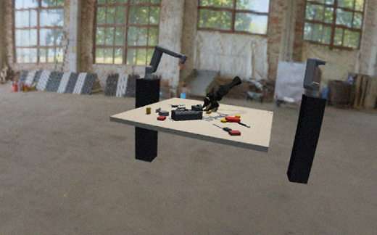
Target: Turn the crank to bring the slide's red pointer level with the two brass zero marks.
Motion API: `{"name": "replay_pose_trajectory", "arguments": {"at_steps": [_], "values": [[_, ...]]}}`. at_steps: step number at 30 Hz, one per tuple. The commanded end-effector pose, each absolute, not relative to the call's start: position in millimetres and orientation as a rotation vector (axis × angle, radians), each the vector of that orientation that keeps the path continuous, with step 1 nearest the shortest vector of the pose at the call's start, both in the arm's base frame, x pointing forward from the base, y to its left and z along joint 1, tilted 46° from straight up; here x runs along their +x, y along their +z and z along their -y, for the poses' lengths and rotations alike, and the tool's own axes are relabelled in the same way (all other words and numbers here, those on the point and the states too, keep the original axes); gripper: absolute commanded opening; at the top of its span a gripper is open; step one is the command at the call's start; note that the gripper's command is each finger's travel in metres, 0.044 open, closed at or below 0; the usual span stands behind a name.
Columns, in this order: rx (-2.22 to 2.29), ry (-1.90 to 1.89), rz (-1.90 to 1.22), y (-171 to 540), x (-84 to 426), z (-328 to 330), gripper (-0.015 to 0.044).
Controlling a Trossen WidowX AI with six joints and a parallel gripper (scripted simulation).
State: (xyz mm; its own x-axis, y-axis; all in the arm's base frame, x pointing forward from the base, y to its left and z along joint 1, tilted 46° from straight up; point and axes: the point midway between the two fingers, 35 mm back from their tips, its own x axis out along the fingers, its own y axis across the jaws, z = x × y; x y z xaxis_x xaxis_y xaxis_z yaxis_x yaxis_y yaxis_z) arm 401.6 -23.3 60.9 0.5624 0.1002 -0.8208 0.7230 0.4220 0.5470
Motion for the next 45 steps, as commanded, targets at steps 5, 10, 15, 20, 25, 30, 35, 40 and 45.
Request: {"name": "replay_pose_trajectory", "arguments": {"at_steps": [5,10,15,20,25,30,35,40,45], "values": [[1.087,-0.477,-0.925,48.2,400.3,13.5,0.044],[1.088,-0.477,-0.925,42.5,400.7,7.7,0.044],[1.088,-0.477,-0.925,37.0,401.0,1.7,0.044],[1.089,-0.476,-0.924,34.3,401.0,-1.2,0.0414],[1.089,-0.476,-0.924,34.3,401.0,-1.2,0.0282],[1.089,-0.476,-0.924,34.3,401.0,-1.2,0.0151],[1.089,-0.476,-0.924,34.3,401.0,-1.2,0.002],[1.089,-0.476,-0.924,34.3,401.0,-1.2,0.0],[1.089,-0.476,-0.924,35.4,401.1,-1.0,0.0]]}}
